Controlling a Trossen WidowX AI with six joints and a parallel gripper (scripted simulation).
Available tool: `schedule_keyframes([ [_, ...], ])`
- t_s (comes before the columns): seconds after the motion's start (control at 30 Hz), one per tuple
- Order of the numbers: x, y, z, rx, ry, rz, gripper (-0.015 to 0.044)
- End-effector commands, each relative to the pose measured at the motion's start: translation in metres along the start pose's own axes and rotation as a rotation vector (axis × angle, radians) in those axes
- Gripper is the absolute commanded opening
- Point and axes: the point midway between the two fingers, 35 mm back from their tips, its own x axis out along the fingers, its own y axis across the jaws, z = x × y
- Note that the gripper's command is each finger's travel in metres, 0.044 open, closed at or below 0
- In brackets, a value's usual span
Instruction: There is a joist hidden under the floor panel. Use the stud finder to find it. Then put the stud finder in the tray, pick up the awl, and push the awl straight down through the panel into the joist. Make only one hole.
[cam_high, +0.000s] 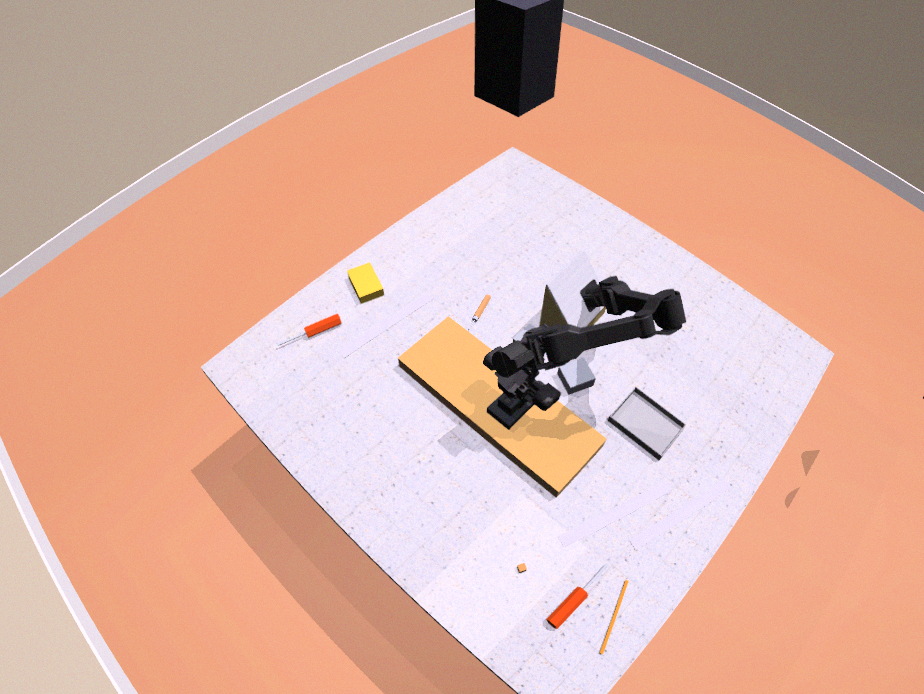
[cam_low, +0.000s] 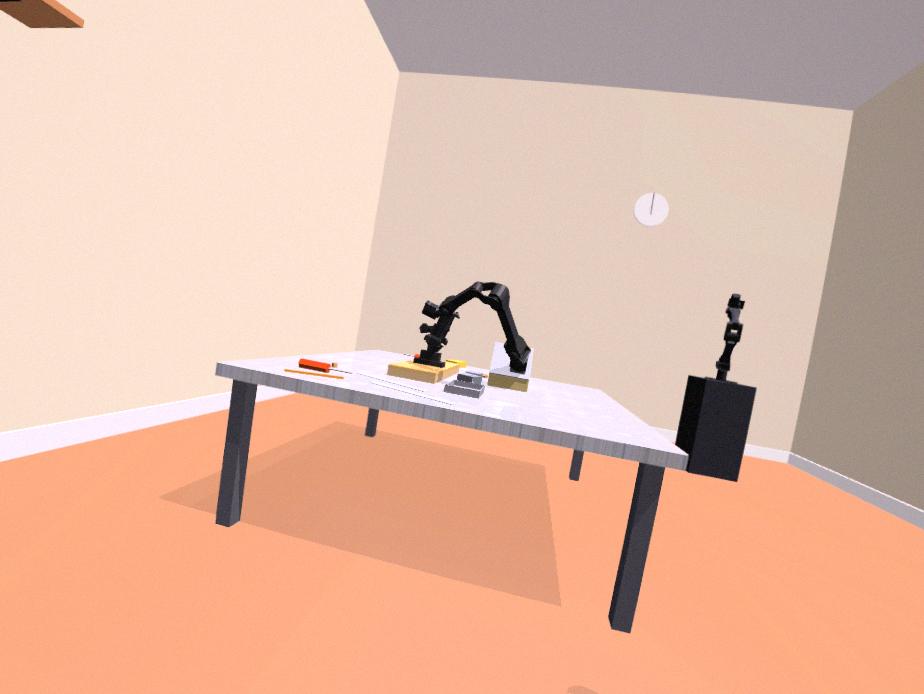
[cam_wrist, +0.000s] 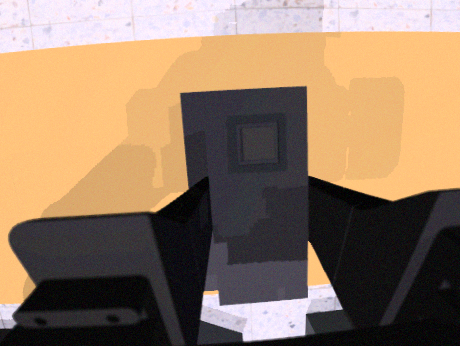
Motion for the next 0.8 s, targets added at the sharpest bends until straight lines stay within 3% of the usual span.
schedule_keyframes([
  [0.0,0.000,-0.010,0.000,-0.001,0.001,0.000,0.0000],
  [0.77,0.000,-0.056,0.000,-0.002,0.001,-0.002,0.0000],
])
